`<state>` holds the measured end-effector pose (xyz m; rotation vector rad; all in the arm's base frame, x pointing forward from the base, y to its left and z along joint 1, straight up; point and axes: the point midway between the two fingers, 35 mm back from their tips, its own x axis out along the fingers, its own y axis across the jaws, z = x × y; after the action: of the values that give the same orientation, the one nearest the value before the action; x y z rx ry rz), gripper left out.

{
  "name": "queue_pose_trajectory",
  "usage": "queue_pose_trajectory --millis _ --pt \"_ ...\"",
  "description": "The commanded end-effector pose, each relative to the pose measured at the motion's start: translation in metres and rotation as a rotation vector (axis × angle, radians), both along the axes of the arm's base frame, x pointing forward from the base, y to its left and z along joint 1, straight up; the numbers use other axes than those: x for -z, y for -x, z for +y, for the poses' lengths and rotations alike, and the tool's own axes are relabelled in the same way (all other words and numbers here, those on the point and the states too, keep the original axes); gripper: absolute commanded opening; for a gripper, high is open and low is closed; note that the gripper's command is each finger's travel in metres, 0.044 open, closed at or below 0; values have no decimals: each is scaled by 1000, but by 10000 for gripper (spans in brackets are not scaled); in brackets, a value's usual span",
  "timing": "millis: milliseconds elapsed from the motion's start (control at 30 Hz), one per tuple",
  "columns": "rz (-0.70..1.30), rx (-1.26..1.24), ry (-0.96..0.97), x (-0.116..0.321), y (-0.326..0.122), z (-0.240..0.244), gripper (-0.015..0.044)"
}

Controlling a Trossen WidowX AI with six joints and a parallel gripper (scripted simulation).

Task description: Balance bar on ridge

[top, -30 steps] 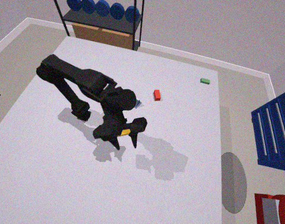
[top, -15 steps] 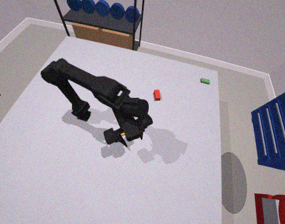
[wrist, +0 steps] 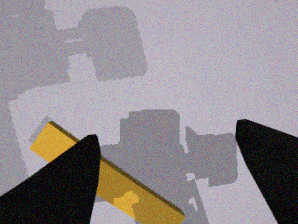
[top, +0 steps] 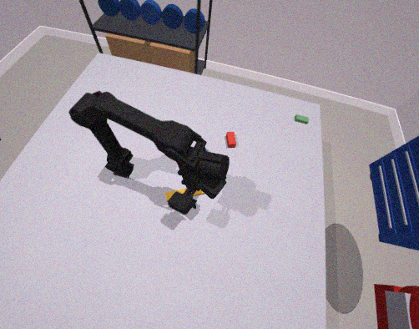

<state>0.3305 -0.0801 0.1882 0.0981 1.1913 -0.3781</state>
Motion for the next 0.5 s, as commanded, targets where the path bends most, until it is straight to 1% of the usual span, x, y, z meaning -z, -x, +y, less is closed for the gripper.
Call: queue_pose_trajectory --millis 0,467 --pt "85 -133 -11 16 2 12 315" --pt "318 -628 -60 58 12 52 315"
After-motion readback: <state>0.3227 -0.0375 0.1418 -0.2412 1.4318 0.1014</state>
